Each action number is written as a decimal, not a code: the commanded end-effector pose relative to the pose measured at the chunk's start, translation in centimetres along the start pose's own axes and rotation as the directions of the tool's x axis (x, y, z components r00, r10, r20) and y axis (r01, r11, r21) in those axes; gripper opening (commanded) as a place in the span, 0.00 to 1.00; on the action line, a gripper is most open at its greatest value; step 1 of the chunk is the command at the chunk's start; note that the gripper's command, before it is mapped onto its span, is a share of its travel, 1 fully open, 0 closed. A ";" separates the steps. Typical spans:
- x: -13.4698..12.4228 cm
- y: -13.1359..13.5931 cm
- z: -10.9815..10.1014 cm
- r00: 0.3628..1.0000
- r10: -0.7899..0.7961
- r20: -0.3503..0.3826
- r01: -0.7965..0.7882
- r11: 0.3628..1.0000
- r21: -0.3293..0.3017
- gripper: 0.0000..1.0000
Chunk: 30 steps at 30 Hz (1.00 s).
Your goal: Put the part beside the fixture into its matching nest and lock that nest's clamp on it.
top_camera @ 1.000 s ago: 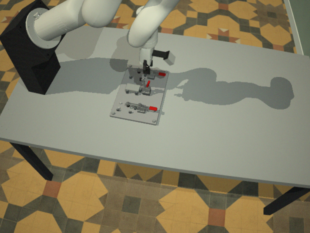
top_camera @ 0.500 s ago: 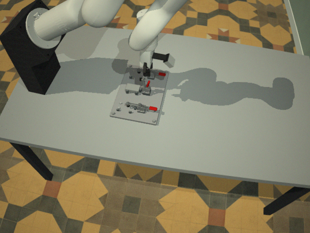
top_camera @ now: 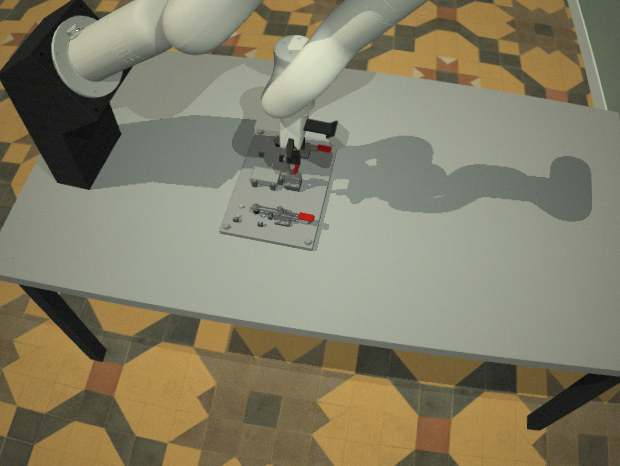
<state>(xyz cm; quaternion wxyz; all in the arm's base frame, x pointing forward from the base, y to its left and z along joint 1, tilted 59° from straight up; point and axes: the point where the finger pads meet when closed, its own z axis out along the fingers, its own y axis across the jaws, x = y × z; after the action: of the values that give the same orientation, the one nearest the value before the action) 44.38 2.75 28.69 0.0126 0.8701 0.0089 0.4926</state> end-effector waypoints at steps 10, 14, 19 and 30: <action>0.0 0.0 2.6 1.000 0.000 -0.001 0.000 1.000 0.001 0.47; 0.0 0.0 2.8 1.000 0.000 -0.001 0.000 1.000 0.001 0.47; 0.0 0.0 2.8 1.000 0.000 -0.001 0.000 1.000 0.001 0.47; 0.0 0.0 2.8 1.000 0.000 -0.001 0.000 1.000 0.001 0.47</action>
<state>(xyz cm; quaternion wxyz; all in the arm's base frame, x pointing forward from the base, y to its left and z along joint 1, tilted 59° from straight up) 46.78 2.71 27.28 0.0124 0.8699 0.0091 0.4930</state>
